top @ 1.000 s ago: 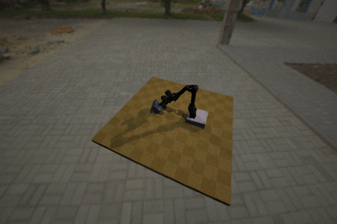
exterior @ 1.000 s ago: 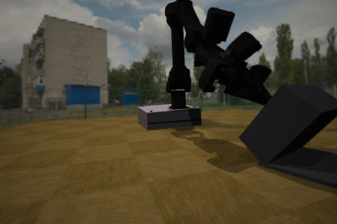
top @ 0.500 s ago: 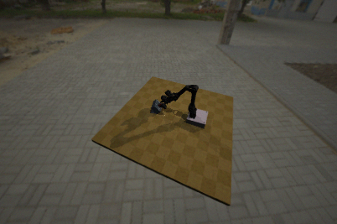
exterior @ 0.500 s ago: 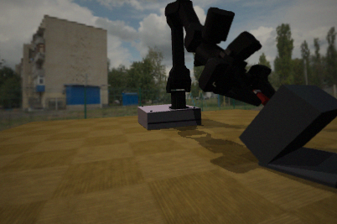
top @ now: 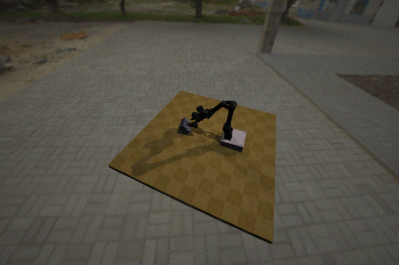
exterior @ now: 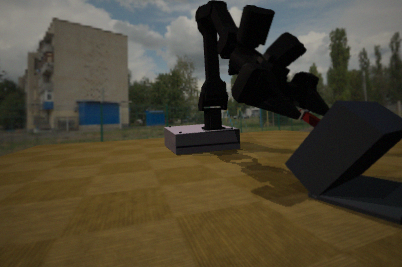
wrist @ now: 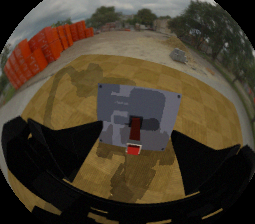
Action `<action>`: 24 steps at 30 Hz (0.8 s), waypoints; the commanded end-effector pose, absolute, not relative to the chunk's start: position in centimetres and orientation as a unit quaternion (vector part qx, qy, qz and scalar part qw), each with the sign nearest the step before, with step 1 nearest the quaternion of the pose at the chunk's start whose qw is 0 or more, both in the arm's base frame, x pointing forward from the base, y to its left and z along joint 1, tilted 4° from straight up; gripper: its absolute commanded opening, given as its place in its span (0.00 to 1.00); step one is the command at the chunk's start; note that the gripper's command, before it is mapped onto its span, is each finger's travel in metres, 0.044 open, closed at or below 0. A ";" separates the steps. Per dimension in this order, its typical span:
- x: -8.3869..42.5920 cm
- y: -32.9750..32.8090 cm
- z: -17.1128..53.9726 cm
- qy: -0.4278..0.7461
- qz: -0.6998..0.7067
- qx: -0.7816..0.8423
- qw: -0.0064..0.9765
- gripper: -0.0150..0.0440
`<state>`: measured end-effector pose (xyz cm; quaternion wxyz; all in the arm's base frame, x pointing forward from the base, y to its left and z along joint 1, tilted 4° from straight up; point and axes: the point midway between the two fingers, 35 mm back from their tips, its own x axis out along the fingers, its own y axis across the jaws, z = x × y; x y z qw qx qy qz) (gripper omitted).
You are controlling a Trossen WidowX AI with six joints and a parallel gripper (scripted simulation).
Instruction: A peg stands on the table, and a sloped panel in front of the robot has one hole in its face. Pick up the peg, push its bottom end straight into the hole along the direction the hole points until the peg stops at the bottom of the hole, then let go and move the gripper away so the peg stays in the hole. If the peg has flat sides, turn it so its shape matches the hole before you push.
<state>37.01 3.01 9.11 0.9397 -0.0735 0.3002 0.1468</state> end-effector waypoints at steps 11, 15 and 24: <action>36.0 2.7 10.1 0.301 0.149 -0.074 0.939 1.00; 35.7 2.5 10.3 0.302 0.148 -0.074 0.939 1.00; 35.1 2.3 11.0 0.302 0.148 -0.074 0.939 1.00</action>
